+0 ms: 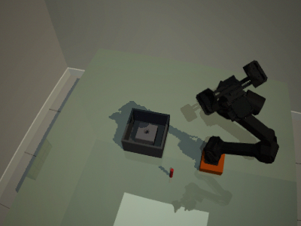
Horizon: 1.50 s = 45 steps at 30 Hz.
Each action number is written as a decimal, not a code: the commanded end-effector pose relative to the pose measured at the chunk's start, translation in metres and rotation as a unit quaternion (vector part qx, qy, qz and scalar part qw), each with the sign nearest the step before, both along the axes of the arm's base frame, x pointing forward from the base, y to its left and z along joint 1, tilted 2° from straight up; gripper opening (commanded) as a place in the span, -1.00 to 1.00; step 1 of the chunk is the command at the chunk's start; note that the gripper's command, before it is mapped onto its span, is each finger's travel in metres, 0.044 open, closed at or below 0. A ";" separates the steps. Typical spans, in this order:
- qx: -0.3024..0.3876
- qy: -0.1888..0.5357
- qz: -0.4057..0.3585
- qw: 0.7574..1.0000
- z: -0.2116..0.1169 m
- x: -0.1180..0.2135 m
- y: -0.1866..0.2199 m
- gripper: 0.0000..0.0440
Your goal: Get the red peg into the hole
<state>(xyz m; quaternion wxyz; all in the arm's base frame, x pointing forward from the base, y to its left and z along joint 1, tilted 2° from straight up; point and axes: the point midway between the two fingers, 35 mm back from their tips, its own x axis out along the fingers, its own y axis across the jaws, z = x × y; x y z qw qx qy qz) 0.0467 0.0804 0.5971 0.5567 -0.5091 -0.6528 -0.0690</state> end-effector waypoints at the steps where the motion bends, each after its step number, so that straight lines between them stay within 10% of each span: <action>1: 0.032 0.042 0.020 0.998 0.000 0.018 -0.010 1.00; 22: 0.230 0.313 0.124 0.913 -0.033 0.142 -0.057 1.00; 45: 0.415 0.574 0.163 0.687 -0.144 0.256 -0.067 1.00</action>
